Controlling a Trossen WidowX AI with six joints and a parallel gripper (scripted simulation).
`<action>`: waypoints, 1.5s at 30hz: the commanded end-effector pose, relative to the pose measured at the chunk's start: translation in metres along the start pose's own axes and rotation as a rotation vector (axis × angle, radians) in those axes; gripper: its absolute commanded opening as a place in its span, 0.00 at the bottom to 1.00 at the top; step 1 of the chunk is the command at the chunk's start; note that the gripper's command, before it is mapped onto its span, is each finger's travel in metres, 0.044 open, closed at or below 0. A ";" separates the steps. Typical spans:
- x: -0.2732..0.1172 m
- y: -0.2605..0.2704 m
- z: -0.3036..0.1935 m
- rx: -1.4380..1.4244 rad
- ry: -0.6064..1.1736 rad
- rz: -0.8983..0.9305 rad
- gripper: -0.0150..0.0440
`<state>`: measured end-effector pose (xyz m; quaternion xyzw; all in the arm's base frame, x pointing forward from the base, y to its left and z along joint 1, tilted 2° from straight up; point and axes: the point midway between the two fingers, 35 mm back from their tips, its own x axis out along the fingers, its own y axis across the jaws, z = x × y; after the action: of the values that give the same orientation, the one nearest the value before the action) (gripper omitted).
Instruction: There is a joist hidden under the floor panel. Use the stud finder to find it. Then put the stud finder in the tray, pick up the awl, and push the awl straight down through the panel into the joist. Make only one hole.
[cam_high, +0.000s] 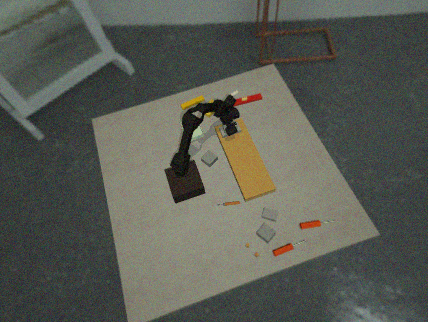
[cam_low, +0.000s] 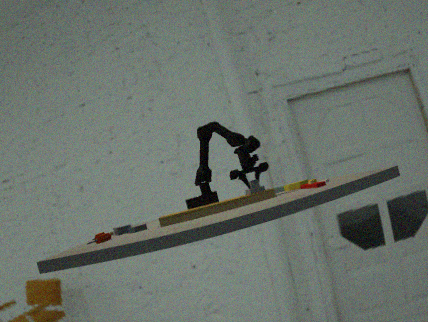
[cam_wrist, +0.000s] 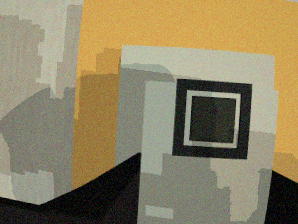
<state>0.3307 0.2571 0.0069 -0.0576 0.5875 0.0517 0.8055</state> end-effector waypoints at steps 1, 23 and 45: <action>0.000 0.000 0.000 0.000 0.000 0.000 0.25; 0.000 -0.043 0.001 0.000 0.001 0.003 0.25; 0.001 -0.115 0.001 -0.002 0.000 -0.003 0.25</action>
<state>0.3497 0.1530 0.0103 -0.0579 0.5868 0.0515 0.8060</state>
